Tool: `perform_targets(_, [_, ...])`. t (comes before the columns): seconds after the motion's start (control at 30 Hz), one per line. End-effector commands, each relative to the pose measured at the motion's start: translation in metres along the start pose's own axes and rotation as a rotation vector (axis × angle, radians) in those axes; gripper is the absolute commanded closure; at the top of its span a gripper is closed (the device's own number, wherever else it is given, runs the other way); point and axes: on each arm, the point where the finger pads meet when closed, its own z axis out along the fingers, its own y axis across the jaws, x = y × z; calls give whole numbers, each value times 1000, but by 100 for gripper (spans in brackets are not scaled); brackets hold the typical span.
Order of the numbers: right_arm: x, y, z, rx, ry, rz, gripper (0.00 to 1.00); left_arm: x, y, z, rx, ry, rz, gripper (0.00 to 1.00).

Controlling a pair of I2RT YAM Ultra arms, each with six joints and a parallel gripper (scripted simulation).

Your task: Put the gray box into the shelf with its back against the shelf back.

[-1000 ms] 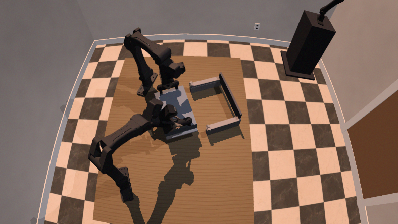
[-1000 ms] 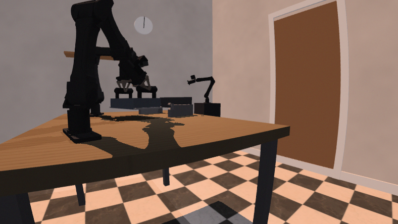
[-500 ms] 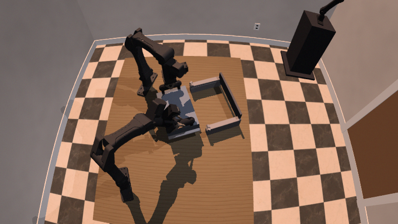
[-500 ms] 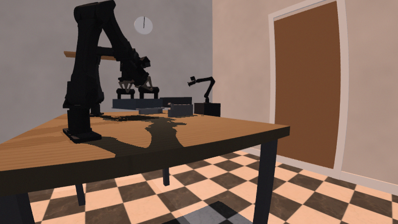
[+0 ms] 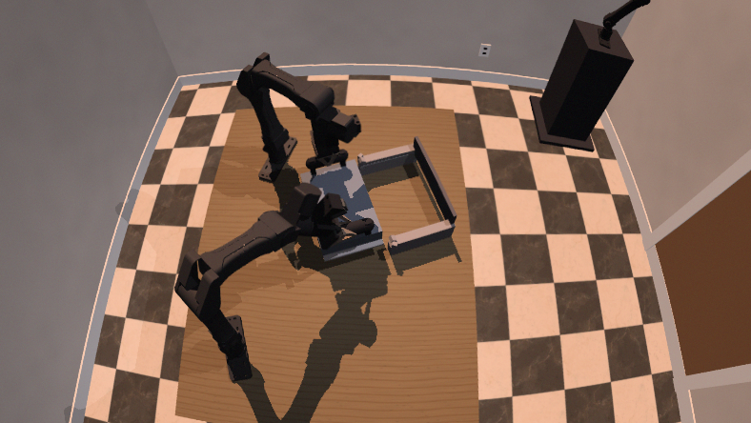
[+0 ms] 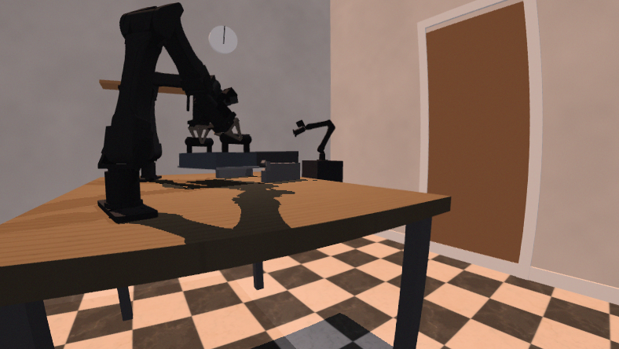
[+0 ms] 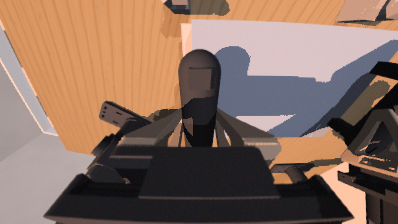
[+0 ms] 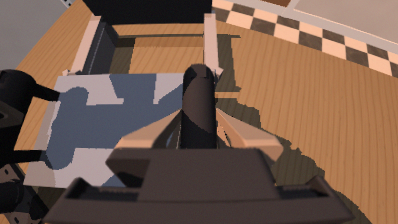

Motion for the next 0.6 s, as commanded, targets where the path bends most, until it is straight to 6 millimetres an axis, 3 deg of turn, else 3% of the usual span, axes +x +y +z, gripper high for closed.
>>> perform_targets(0.0, [-46, 0, -4, -10, -102, 37, 84, -36, -14, -27, 92, -128, -18, 84])
perform_targets(0.13, [-61, -3, -16, -14, -136, 50, 84, -39, -14, -32, 105, -139, -26, 84])
perform_targets(0.17, [-53, -3, -5, -3, -112, 40, 84, -42, -16, -20, 71, -109, -23, 84])
perform_targets(0.2, [-47, -2, 4, 1, -94, 34, 84, -43, -15, -27, 93, -130, -22, 84])
perform_targets(0.33, [-63, -3, -8, -14, -131, 50, 84, -46, -14, -38, 120, -154, -29, 84])
perform_targets(0.37, [-63, -4, -5, -10, -127, 50, 84, -49, -15, -22, 75, -114, -23, 84])
perform_targets(0.47, [-61, -4, -2, -6, -121, 50, 84, -48, -13, -30, 100, -136, -41, 84])
perform_targets(0.5, [-53, 0, 9, -5, -98, 39, 84, -51, -12, -30, 93, -140, -24, 84])
perform_targets(0.57, [-61, -2, 4, -10, -115, 49, 84, -54, -13, -28, 93, -137, -21, 84])
